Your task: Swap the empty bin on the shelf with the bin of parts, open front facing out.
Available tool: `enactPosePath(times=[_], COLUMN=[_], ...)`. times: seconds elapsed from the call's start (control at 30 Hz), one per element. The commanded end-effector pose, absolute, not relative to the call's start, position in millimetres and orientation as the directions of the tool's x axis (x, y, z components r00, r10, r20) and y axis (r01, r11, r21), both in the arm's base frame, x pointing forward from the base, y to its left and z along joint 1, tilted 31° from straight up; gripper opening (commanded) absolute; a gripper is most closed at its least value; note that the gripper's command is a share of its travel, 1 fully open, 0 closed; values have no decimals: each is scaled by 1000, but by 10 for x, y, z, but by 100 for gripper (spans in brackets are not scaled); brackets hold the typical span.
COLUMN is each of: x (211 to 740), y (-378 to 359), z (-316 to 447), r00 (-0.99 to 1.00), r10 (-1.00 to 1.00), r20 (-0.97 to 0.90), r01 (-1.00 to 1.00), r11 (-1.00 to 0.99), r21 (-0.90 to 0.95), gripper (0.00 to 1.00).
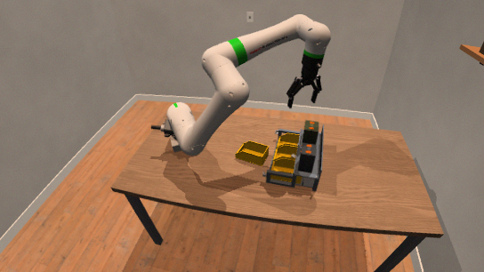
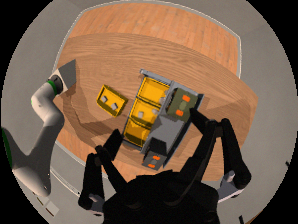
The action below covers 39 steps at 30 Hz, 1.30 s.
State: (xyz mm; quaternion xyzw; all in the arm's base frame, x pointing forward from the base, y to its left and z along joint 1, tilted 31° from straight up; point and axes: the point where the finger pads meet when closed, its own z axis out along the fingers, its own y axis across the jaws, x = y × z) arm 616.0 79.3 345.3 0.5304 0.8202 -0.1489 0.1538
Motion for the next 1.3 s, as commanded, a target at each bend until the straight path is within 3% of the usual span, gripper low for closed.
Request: enactPosePath(times=[0.0, 1.27], x=[6160, 6138], y=[797, 805], z=[3463, 3452], r00=[-390, -415], r10=[824, 803], r20=[-411, -428], r01=[916, 904], r11=[394, 418], r21=[-79, -91], gripper=[100, 100])
